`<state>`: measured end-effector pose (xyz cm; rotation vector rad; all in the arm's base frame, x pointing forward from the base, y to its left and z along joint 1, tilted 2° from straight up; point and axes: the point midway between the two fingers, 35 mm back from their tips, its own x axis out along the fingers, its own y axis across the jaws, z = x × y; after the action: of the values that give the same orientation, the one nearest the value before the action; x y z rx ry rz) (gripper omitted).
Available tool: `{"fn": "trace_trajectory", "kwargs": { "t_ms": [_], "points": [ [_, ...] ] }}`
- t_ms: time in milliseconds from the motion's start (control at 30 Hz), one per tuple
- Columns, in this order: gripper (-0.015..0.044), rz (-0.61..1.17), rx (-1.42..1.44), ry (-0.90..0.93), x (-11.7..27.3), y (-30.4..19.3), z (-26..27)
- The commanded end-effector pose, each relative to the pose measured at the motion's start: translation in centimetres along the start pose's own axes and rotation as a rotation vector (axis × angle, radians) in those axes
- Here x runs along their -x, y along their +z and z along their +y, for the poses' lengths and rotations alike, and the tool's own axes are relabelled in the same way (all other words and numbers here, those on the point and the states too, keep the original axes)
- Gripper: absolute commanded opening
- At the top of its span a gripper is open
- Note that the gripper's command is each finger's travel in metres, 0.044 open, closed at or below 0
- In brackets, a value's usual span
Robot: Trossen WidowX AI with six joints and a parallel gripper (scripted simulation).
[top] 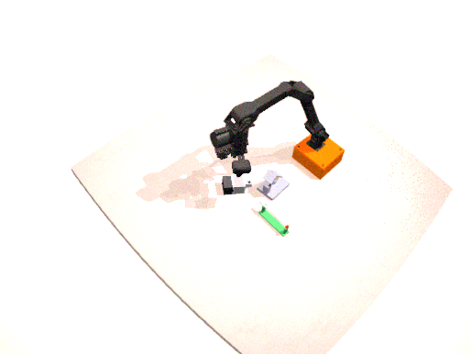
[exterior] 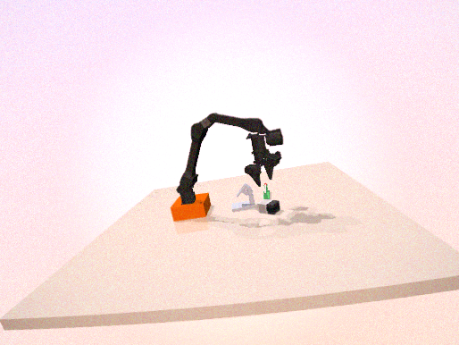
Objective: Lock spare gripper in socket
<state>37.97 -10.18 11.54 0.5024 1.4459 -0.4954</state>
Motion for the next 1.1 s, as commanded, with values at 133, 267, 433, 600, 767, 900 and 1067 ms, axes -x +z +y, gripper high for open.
{"fn": "trace_trajectory", "kwargs": {
  "t_ms": [133, 267, 433, 600, 767, 900, 1067],
  "points": [
    [0.0440, 0.004, -0.009, -0.008, -3.7, 0.1, -0.1],
    [0.0440, 0.005, -0.009, -0.009, -6.5, 0.0, -0.3],
    [0.0440, 0.005, -0.009, -0.009, -7.1, 0.1, -0.4],
    [0.0440, 0.005, -0.009, -0.009, -7.9, 0.1, -0.4],
    [0.0440, 0.005, -0.009, -0.009, -8.7, 0.1, -0.4],
    [0.0440, 0.005, -0.009, -0.009, -9.4, 0.2, -0.4],
    [0.0440, 0.005, -0.009, -0.009, -10.2, 0.2, -0.4]
  ]
}}
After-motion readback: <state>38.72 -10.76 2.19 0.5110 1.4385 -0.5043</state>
